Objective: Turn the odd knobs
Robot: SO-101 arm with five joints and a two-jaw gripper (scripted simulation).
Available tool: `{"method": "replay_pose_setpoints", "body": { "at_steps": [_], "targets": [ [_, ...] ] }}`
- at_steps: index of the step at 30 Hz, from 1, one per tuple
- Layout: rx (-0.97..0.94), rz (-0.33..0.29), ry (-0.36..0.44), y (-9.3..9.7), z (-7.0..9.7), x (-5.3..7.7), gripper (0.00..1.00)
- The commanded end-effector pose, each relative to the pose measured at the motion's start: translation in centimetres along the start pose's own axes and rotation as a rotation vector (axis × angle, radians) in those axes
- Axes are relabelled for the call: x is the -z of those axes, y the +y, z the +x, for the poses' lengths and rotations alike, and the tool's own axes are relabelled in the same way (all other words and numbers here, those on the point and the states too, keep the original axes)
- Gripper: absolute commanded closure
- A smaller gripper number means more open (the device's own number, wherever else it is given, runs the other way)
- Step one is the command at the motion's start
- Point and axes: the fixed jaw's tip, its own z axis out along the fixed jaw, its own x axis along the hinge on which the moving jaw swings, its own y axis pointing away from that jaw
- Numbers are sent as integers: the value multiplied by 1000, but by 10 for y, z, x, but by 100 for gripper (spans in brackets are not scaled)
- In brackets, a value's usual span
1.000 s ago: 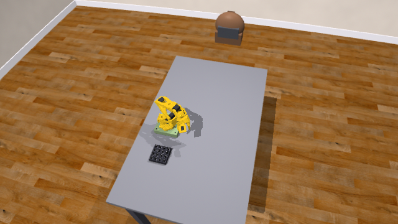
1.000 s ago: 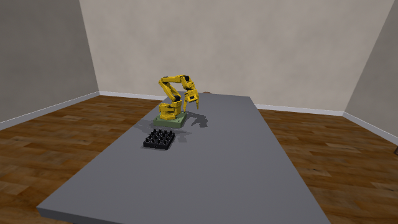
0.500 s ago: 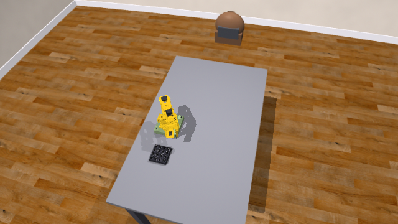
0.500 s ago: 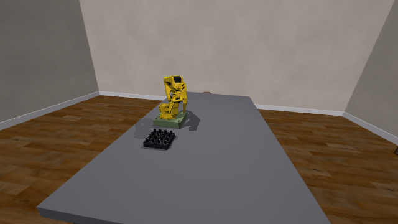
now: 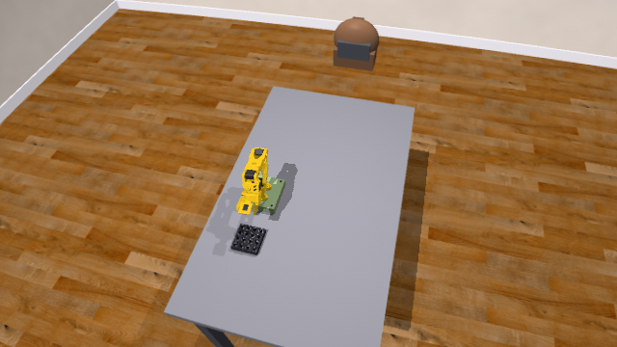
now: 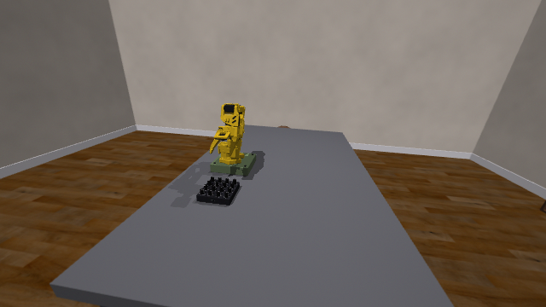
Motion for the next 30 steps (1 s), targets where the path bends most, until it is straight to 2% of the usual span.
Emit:
{"method": "replay_pose_setpoints", "body": {
  "at_steps": [1, 8, 30],
  "targets": [
    [-5, 31, 9, -12, 2, -2, 60],
    [-10, 52, 9, -20, 2, -2, 60],
    [-10, 53, 9, -20, 2, -2, 60]
  ]
}}
